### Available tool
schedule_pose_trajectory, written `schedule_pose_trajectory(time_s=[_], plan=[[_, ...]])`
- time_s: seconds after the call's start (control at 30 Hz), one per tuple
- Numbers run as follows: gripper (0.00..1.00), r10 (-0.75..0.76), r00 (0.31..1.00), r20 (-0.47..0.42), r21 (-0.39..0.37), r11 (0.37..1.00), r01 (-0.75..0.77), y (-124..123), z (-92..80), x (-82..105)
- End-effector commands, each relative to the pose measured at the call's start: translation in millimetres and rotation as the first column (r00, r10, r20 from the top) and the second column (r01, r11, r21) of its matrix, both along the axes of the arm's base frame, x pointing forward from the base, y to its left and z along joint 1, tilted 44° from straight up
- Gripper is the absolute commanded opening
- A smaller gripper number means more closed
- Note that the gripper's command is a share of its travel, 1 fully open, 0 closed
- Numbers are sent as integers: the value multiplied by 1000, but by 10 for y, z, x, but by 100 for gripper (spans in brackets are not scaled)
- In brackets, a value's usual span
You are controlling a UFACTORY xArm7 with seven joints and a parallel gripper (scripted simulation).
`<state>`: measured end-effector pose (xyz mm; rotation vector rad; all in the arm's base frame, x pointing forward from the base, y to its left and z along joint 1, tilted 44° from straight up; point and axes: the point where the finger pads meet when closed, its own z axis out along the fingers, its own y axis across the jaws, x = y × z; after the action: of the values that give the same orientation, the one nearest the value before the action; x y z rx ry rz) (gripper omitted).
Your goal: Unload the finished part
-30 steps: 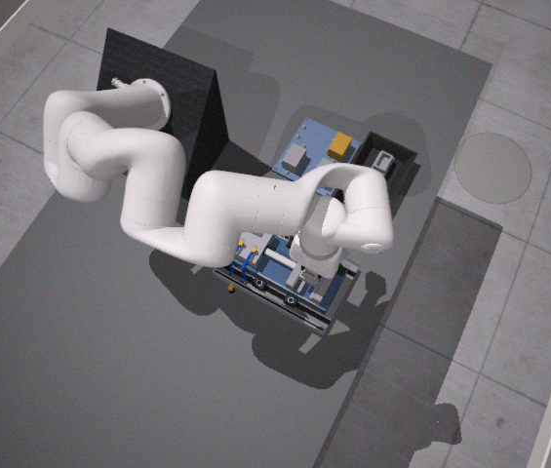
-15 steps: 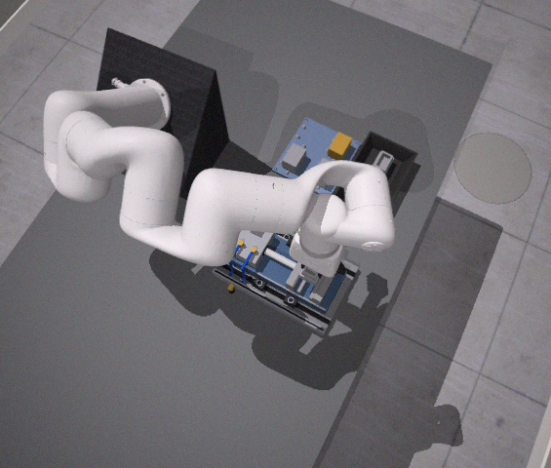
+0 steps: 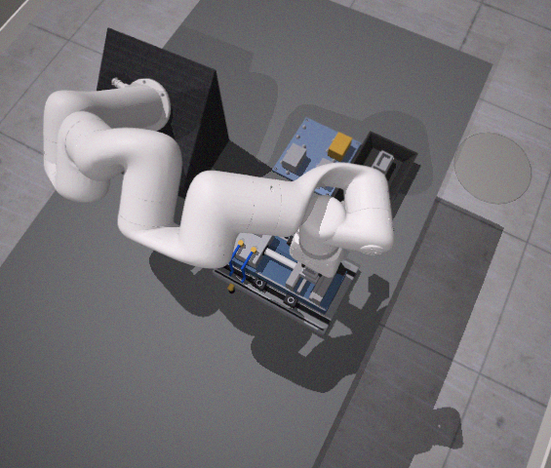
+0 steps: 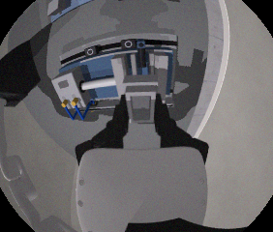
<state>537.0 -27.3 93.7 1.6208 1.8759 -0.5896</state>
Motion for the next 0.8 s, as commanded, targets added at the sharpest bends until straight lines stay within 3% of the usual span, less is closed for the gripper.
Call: schedule_pose_trajectory(time_s=[0.0, 0.23, 0.5, 0.57, 0.77], plan=[[0, -13, 1000, 15, 27, 1000, 13, 35, 12, 7], [0, -84, 995, 62, 135, 988, 75, 115, 26, 13], [0, -221, 968, 124, 323, 931, 171, 292, 105, 44], [0, -221, 968, 124, 323, 931, 171, 292, 105, 44], [0, -343, 927, 152, 477, 847, 235, 469, 230, 89]])
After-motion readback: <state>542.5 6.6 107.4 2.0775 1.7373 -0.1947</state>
